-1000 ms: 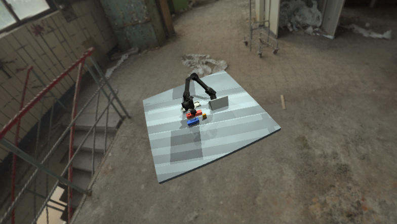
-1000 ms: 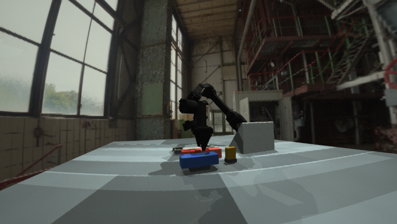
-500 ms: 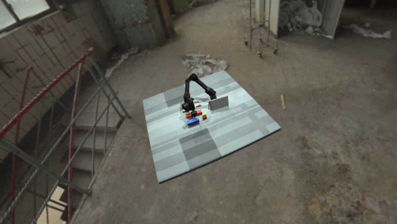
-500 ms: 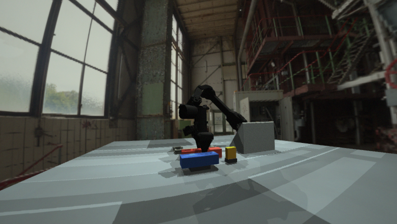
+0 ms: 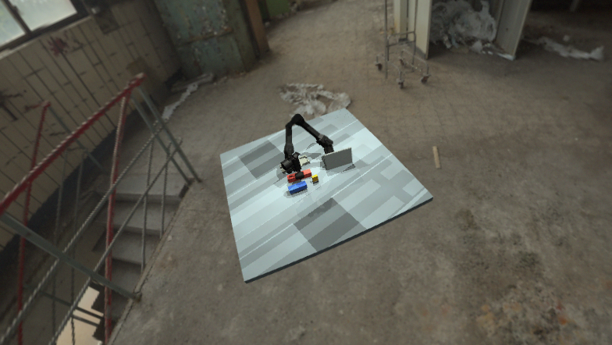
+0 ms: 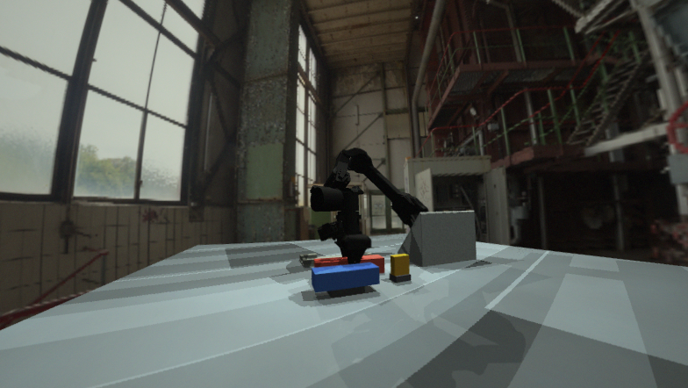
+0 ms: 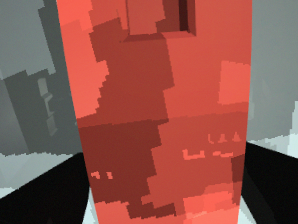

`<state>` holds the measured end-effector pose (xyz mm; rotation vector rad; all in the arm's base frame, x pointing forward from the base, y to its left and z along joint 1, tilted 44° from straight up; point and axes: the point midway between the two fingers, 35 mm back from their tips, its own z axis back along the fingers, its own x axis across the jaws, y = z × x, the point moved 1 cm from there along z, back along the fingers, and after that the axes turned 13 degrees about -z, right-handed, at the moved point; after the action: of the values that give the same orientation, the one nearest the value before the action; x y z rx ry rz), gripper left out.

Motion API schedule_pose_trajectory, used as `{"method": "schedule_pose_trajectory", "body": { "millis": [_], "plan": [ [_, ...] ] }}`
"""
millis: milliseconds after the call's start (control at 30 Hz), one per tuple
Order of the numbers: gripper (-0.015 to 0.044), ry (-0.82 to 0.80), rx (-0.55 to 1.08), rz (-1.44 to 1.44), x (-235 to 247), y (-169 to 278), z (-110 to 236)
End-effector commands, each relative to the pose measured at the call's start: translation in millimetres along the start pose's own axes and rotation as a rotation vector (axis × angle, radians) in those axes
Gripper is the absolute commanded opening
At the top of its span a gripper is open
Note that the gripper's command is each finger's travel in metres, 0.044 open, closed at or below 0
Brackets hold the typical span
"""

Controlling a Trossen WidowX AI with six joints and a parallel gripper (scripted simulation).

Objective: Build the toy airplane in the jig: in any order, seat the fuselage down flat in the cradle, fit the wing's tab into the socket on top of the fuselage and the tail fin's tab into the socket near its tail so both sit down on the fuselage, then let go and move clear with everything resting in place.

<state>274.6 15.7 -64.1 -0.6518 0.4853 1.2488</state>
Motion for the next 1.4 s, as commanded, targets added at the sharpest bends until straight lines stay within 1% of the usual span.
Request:
{"method": "schedule_pose_trajectory", "body": {
  "millis": [0,233,433,1367],
  "plan": [
    [0.0204,0.004,-0.004,0.003,-0.4,-0.4,-0.3],
    [0.0157,0.004,-0.004,0.003,-0.4,-0.4,-0.3],
    [0.0,-0.027,-0.015,-0.045,2.7,0.1,7.5],
    [0.0,-0.016,-0.004,-0.01,6.4,-4.1,90.8]
  ]
}}
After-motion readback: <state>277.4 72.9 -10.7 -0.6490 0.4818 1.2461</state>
